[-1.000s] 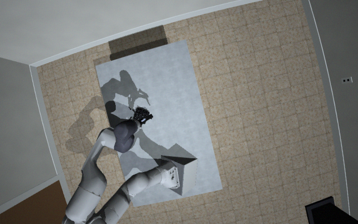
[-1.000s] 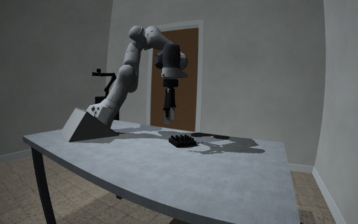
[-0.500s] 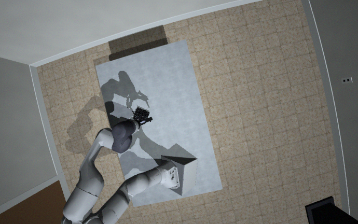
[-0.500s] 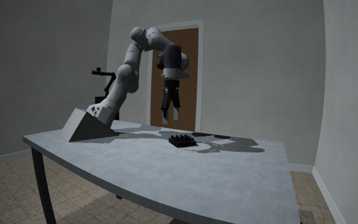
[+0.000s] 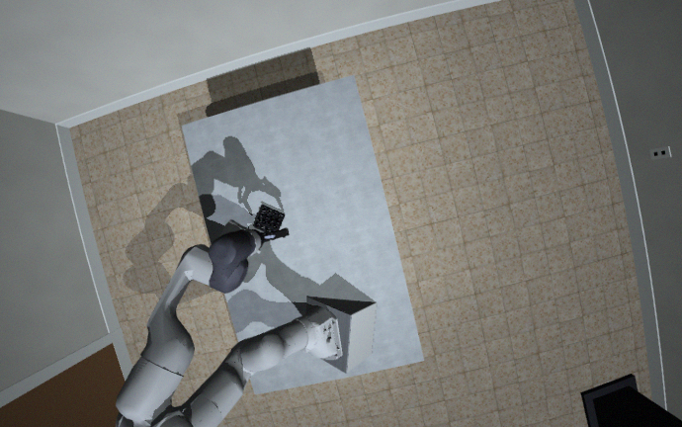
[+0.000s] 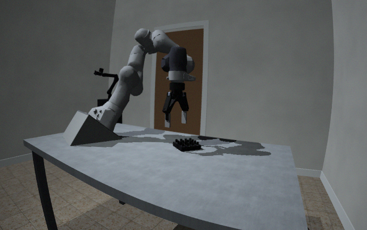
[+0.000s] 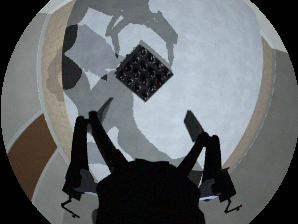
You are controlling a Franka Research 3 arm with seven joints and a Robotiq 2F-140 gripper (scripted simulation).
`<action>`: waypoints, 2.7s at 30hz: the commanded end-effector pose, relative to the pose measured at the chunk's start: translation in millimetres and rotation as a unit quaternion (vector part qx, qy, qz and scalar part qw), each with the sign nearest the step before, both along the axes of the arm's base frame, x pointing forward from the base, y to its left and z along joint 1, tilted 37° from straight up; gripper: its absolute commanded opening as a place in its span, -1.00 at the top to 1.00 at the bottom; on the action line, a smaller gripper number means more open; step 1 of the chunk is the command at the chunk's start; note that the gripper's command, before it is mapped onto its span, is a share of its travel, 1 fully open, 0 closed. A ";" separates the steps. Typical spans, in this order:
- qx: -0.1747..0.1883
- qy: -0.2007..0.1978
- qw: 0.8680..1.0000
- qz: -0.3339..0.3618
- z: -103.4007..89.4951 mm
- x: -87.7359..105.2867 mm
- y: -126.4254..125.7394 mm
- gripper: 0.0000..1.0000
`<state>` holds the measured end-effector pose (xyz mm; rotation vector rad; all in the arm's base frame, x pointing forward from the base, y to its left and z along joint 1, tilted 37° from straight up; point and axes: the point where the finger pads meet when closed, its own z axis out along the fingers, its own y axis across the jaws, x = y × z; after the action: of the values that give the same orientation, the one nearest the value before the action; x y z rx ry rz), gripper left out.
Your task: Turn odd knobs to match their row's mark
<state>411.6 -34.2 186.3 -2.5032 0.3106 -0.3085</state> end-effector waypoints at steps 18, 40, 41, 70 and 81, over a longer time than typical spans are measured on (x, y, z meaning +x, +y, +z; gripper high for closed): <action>0.041 0.085 0.988 -0.121 2.4 -1.5 12.6 0.77; 0.041 0.085 0.988 -0.121 2.4 -1.5 12.6 0.77; 0.041 0.085 0.988 -0.121 2.4 -1.5 12.6 0.77; 0.042 0.087 0.988 -0.124 -4.3 0.9 17.7 0.77; 0.042 0.087 0.988 -0.124 -14.9 4.7 25.7 0.77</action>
<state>414.0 -9.8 174.8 -2.4105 0.6985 -0.1584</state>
